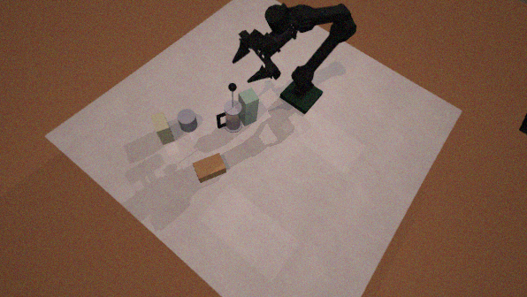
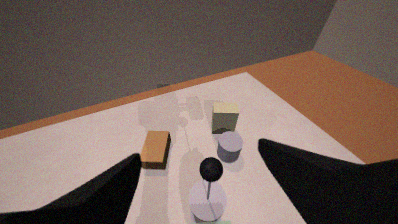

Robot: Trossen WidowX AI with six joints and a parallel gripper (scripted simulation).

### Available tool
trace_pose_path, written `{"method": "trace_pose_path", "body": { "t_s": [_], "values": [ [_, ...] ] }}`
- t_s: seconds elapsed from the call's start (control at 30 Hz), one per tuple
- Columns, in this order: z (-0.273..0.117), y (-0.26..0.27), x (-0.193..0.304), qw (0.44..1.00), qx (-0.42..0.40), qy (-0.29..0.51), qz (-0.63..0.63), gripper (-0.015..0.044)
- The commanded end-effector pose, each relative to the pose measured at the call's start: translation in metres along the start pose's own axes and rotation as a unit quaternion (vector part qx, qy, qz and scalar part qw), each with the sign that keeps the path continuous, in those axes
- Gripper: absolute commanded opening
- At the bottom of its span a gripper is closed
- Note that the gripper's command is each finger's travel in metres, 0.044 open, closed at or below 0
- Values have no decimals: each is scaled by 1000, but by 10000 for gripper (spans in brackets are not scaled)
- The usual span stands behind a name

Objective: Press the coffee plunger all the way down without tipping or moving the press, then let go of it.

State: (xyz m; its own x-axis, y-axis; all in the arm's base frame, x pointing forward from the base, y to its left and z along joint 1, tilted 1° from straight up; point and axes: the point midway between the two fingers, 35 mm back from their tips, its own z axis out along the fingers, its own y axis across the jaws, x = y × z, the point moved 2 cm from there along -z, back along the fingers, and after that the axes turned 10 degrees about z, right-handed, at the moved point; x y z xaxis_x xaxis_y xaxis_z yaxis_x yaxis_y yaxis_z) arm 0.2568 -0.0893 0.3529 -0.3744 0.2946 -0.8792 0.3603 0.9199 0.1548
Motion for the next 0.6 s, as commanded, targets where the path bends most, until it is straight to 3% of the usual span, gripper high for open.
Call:
{"method": "trace_pose_path", "body": {
  "t_s": [0.0,0.23,0.57],
  "values": [
    [-3,-15,7,999,30,5,22,440],
    [22,-21,51,999,30,5,22,440],
    [28,-20,51,999,28,5,21,440]
  ]
}}
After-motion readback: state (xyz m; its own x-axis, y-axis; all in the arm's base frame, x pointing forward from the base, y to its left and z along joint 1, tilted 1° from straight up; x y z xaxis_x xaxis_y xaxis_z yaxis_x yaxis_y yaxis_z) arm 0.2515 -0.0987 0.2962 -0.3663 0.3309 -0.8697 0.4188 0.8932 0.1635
